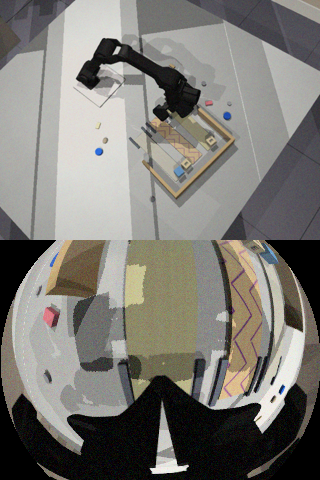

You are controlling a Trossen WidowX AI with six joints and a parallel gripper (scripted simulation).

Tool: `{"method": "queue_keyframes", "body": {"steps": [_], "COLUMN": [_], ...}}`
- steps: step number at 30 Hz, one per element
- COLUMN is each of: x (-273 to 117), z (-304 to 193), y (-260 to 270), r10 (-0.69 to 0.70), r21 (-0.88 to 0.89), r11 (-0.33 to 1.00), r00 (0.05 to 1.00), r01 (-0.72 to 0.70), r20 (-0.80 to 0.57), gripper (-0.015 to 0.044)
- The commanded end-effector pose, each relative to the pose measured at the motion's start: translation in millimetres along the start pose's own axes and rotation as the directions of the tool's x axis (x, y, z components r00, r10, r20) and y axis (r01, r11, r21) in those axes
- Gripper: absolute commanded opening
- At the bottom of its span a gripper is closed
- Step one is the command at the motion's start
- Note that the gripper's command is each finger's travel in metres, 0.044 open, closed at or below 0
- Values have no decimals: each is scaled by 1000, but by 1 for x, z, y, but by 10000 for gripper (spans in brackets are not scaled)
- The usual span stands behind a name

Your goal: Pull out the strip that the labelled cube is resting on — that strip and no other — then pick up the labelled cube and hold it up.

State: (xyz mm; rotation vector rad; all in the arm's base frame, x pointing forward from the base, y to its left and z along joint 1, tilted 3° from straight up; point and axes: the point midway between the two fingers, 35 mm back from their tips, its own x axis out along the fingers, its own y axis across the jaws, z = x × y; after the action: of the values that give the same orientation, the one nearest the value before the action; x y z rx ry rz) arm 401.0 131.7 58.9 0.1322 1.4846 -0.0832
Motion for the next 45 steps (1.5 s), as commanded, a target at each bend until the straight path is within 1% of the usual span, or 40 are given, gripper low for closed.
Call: {"method": "queue_keyframes", "body": {"steps": [1,45], "x": [2,6], "z": [0,-2], "y": [-1,-1], "r10": [-6,-6], "r21": [2,2], "r11": [1000,1000], "r00": [1000,1000], "r01": [6,6], "r20": [1,1], "gripper": [0,0]}}
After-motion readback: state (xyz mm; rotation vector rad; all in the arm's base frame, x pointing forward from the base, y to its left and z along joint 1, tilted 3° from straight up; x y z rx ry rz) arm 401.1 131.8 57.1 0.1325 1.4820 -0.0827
